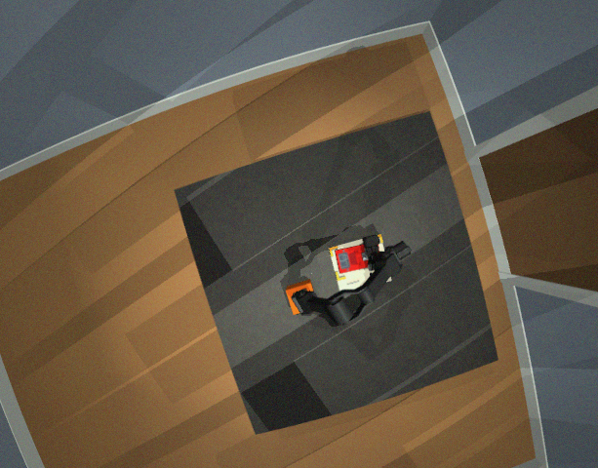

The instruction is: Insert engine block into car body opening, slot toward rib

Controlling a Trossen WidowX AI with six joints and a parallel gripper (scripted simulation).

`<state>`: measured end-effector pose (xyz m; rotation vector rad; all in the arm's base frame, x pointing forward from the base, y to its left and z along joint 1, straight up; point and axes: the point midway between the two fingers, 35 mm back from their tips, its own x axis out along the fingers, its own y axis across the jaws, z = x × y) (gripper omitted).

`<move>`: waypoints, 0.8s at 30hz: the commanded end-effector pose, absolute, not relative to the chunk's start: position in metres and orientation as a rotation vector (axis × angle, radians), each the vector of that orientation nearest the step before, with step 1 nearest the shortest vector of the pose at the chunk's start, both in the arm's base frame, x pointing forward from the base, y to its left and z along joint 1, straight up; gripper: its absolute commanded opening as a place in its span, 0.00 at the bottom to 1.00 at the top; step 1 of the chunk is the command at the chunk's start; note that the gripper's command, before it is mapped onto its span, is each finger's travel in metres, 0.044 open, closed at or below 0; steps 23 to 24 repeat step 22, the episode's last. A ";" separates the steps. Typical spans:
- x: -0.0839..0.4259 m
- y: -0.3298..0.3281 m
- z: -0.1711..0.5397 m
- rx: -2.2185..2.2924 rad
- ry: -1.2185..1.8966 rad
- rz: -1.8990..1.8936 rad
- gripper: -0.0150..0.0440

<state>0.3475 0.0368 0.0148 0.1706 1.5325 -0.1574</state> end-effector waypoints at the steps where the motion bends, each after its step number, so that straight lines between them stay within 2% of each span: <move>1: 0.348 0.036 0.016 0.166 1.530 -0.161 0.33; 3: 0.348 0.036 0.016 0.166 1.530 -0.161 0.25; 24: 0.348 0.036 0.016 0.166 1.530 -0.161 0.25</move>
